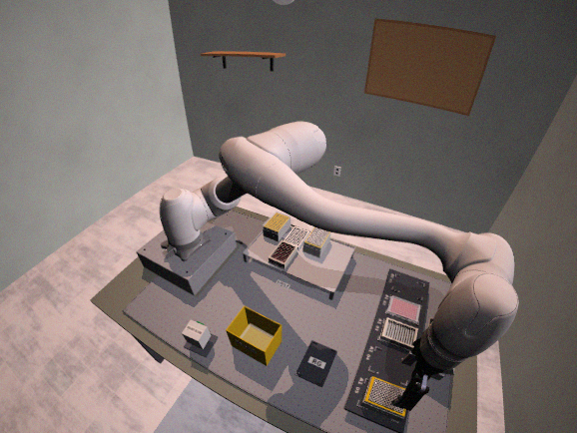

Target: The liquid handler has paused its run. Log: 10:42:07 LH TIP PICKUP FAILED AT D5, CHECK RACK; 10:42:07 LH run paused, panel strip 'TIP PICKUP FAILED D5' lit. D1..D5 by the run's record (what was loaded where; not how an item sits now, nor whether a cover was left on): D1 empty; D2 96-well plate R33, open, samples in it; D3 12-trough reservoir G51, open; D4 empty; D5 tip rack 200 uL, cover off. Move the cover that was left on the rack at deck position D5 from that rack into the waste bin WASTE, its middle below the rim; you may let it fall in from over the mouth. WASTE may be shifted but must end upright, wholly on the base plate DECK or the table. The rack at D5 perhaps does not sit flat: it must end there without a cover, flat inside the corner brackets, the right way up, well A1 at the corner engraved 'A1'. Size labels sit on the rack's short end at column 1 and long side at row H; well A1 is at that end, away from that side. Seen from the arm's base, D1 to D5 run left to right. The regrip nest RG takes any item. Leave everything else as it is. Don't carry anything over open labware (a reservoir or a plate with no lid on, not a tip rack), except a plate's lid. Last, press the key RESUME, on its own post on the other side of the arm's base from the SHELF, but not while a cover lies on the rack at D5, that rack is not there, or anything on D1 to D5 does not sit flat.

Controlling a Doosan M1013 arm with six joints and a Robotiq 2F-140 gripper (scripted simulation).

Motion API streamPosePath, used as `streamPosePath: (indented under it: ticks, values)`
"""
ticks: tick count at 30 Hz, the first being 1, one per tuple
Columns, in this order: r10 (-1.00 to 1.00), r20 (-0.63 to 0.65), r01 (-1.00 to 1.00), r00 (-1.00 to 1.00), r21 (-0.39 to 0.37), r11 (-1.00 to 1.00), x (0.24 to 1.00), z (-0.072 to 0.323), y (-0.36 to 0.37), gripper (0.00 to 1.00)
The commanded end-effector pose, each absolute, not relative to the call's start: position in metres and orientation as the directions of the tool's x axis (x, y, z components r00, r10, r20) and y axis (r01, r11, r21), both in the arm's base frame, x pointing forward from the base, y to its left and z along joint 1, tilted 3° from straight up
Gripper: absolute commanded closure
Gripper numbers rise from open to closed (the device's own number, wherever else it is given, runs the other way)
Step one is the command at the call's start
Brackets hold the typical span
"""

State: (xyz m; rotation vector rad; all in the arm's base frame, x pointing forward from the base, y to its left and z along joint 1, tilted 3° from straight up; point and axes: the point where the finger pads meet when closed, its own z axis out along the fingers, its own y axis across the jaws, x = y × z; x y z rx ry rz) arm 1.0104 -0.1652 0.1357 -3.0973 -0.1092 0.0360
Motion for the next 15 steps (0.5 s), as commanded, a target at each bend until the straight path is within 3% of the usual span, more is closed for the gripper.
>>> streamPosePath:
  ticks: [1,15]
  values:
    - [0.071,-0.022,0.070,0.997,-0.043,-0.997,1.010,0.143,-0.165,0.23]
    - [0.071,-0.022,0.070,0.997,-0.043,-0.997,0.961,0.151,-0.163,0.23]
